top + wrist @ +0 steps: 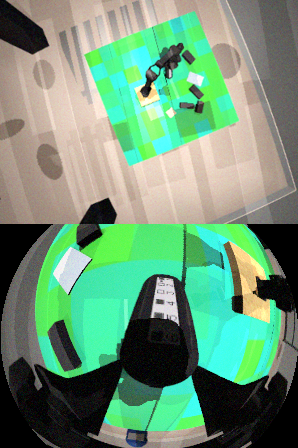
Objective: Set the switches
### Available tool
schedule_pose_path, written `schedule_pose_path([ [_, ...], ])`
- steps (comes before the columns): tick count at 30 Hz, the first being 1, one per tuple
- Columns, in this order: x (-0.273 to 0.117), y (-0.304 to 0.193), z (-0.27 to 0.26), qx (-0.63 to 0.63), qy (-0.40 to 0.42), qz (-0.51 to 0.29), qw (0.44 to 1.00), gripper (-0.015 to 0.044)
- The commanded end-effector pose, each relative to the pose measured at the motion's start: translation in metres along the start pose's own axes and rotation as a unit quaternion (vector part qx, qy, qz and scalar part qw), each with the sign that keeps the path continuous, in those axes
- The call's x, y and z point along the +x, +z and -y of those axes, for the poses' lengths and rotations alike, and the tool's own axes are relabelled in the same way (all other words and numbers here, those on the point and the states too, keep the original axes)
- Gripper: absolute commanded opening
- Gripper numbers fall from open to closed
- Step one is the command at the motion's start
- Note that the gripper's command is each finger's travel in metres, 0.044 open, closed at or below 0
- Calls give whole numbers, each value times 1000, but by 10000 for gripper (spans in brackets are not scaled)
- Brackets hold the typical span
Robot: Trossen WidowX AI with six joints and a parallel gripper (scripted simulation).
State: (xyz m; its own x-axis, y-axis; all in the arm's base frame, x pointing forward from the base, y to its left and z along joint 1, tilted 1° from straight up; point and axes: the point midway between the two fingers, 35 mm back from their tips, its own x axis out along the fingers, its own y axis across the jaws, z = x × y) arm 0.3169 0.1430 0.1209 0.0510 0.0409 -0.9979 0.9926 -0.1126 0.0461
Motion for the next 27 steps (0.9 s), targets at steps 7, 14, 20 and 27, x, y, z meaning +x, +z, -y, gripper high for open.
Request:
schedule_pose_path([
  [7, 13, -4, 0, 5, -11, 8, 1000, 338],
  [14, 17, -8, 0, 5, -11, 8, 1000, 338],
  [20, 20, -11, 0, 5, -11, 8, 1000, 338],
  [27, 24, -15, 0, 5, -11, 8, 1000, 338],
])
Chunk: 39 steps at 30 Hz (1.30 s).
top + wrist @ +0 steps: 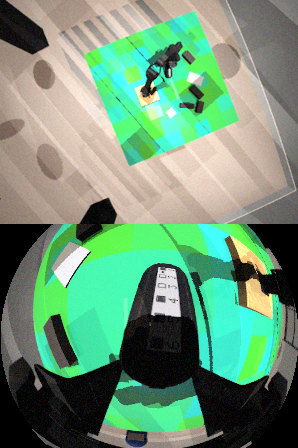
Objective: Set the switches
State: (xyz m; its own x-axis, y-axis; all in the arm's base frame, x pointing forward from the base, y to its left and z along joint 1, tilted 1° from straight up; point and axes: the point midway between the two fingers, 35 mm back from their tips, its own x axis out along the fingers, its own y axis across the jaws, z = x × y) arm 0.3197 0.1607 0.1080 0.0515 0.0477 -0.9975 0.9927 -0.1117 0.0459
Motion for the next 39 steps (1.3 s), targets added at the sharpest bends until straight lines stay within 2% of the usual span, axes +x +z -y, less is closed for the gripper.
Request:
schedule_pose_path([
  [1, 11, 2, 0, 5, -11, 11, 1000, 338],
  [39, 36, -15, 1, 5, -11, 10, 1000, 338],
])
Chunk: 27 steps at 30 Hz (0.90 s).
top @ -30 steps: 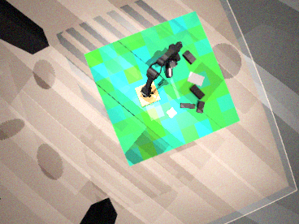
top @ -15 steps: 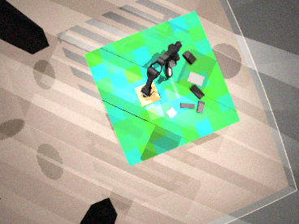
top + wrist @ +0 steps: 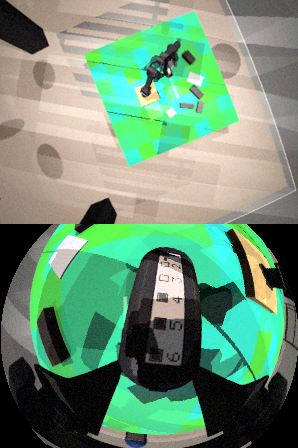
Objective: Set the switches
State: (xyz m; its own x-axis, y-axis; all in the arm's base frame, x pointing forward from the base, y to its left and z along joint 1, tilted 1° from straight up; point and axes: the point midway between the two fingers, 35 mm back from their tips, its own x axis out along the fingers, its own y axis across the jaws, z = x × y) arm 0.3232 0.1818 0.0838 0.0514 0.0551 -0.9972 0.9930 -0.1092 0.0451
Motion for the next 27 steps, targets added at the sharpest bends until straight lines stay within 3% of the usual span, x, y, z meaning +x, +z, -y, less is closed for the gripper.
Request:
schedule_pose_path([
  [1, 12, 5, 1, 7, -10, 14, 1000, 338],
  [27, 31, -3, 1, 7, -10, 14, 1000, 338],
])
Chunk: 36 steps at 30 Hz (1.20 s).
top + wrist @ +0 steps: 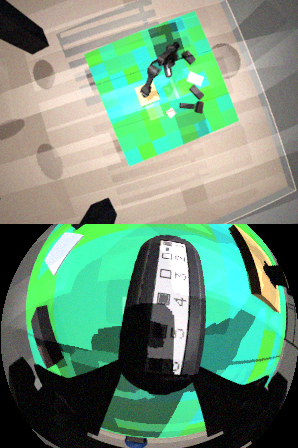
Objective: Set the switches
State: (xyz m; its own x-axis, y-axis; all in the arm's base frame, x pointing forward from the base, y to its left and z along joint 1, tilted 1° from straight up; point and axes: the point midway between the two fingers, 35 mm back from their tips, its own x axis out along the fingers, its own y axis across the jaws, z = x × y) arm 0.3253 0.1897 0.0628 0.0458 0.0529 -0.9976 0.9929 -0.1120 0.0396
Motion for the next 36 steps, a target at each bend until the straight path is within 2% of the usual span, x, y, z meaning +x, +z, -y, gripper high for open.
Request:
schedule_pose_path([
  [1, 10, 4, 2, 5, -8, 12, 1000, 338],
  [36, 37, -1, 2, 5, -8, 12, 1000, 338],
])
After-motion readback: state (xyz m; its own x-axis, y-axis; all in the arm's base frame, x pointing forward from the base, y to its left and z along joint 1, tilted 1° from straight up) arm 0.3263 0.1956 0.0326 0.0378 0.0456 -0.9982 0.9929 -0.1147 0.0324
